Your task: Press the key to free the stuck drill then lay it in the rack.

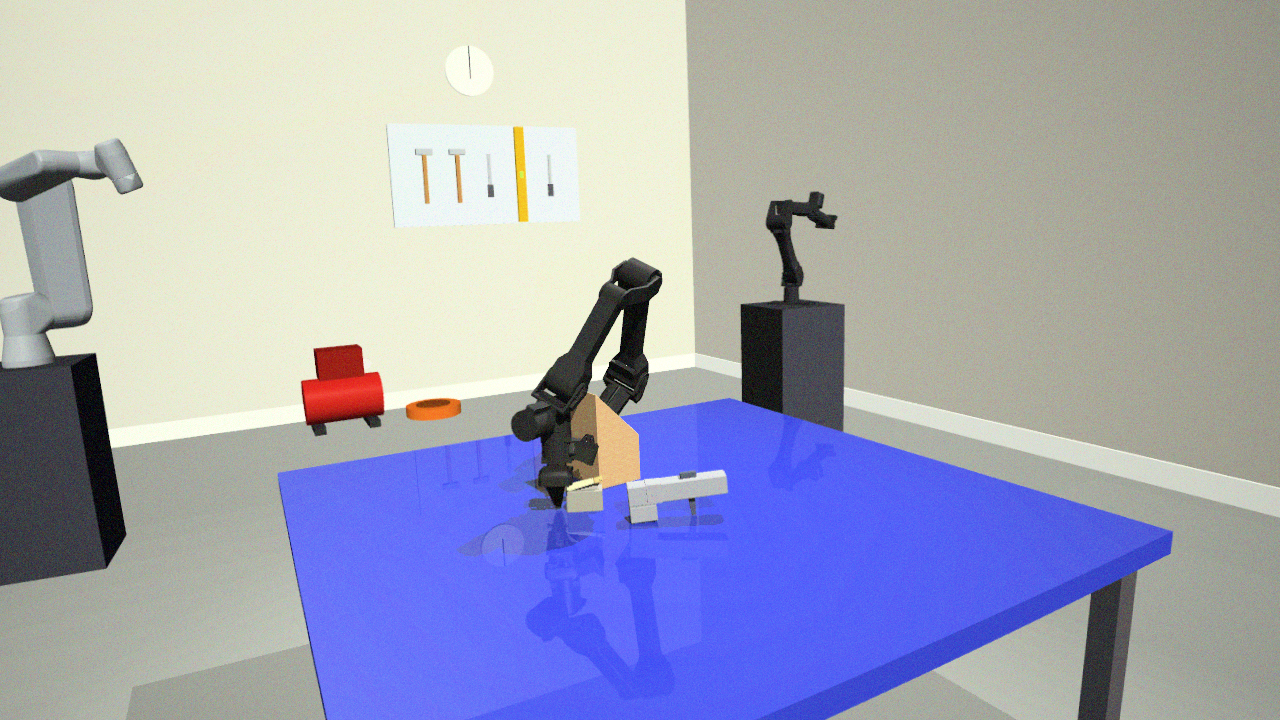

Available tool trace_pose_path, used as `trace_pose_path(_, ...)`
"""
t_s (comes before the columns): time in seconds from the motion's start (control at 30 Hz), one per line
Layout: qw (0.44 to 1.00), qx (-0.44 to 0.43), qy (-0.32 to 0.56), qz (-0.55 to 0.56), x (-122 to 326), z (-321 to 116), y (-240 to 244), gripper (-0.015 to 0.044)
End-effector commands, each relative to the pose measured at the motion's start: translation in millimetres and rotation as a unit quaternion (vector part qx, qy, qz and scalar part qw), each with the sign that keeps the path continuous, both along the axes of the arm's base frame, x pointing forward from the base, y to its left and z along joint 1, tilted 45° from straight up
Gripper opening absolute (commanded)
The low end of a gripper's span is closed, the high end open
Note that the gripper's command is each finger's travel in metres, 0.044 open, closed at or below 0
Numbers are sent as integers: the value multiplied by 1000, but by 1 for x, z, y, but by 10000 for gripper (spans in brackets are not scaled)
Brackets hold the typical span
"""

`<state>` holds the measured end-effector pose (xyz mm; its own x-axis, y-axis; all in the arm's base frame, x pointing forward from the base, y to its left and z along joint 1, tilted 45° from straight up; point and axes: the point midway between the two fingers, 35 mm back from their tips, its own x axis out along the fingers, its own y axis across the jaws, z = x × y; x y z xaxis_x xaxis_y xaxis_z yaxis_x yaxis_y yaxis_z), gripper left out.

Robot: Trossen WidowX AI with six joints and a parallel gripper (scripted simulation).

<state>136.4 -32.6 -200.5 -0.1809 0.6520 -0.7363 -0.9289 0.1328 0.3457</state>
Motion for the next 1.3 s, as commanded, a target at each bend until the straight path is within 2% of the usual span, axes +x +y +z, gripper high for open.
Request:
trace_pose_path(0.0, 1000, 12, -4, -2, 3, 2, 7, 0)
trace_pose_path(1.03, 1000, 12, -4, -2, 3, 2, 7, 0)
trace_pose_path(1.27, 1000, 0, 1, 1, 0, 0, 0, 184)
